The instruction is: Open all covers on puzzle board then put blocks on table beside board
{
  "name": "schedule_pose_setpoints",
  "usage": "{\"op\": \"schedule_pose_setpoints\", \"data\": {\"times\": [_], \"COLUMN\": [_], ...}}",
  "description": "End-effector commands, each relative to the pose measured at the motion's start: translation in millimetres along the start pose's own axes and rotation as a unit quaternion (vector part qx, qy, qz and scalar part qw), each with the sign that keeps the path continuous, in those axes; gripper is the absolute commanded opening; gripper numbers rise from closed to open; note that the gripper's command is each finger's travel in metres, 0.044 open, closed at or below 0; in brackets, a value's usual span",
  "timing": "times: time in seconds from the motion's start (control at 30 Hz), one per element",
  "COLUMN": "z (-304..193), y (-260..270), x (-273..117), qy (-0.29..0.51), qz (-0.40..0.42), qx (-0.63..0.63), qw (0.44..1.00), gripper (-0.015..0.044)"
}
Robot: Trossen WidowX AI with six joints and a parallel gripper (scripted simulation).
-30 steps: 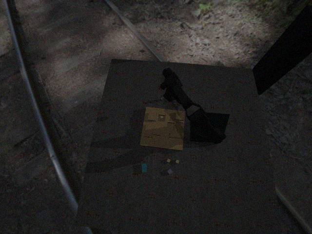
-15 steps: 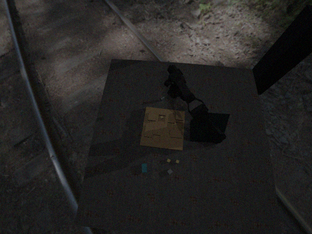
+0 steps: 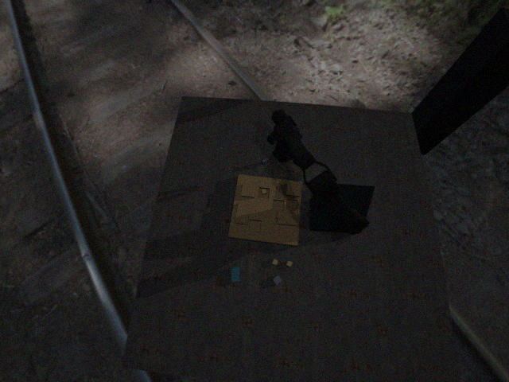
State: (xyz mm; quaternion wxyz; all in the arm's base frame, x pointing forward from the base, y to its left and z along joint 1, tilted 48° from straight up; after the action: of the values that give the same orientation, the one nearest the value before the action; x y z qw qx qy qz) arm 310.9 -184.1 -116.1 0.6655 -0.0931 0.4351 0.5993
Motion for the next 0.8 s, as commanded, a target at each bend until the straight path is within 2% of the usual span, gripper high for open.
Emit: {"op": "schedule_pose_setpoints", "data": {"times": [0.0,0.77], "z": [-2,-1], "y": [0,0], "x": [12,50], "qy": [-0.003,-0.004], "qz": [0.004,0.004], "qx": [0.004,0.004], "qw": [1.0,1.0], "gripper": [0.008,0.008]}}
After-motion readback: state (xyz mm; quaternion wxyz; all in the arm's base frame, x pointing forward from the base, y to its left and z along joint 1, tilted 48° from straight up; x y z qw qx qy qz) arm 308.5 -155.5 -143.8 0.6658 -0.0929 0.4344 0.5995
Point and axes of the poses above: the point midway between the two fingers, 35 mm back from their tips, its own x axis out along the fingers, its own y axis across the jaws, z = x × y, the point moved 6 cm from there along -x, back along the fingers, and after that the axes turned 5 degrees about -x, right-handed, at the moved point
